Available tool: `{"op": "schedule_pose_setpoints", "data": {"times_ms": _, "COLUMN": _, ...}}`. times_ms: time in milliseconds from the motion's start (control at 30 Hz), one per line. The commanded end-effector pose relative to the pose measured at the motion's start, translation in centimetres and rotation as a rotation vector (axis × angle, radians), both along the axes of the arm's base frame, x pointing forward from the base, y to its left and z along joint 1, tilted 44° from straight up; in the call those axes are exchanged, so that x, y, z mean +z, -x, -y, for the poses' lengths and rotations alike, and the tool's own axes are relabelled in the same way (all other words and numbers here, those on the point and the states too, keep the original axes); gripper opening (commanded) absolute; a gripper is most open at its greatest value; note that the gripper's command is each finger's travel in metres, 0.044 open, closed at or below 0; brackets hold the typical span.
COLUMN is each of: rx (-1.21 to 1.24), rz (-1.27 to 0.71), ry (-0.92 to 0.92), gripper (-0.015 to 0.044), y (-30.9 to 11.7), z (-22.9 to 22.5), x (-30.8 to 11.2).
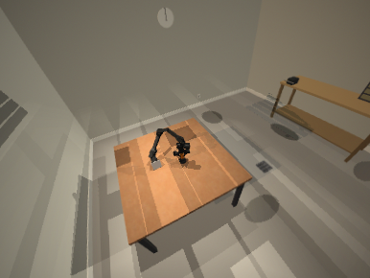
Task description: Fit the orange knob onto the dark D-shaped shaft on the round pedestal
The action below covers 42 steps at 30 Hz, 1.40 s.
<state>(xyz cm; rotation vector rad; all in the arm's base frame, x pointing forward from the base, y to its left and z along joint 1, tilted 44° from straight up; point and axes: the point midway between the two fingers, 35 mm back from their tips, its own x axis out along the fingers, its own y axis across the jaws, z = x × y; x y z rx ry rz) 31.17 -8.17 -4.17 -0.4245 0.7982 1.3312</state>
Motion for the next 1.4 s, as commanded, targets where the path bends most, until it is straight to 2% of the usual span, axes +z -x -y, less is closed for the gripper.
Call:
{"op": "schedule_pose_setpoints", "data": {"times_ms": 0, "rx": 0.015, "rz": 0.014, "ry": 0.0, "gripper": 0.0, "y": 0.07, "z": -0.15, "x": -0.28}}
{"op": "schedule_pose_setpoints", "data": {"times_ms": 767, "rx": 0.015, "rz": 0.014, "ry": 0.0, "gripper": 0.0, "y": 0.01, "z": 0.08, "x": 0.1}}
{"op": "schedule_pose_setpoints", "data": {"times_ms": 1000, "rx": 0.159, "rz": 0.151, "ry": 0.007, "gripper": 0.0, "y": -0.04, "z": 0.17, "x": 0.09}}
{"op": "schedule_pose_setpoints", "data": {"times_ms": 1367, "rx": 0.167, "rz": 0.158, "ry": 0.007, "gripper": 0.0, "y": 0.26, "z": -0.15, "x": -0.3}}
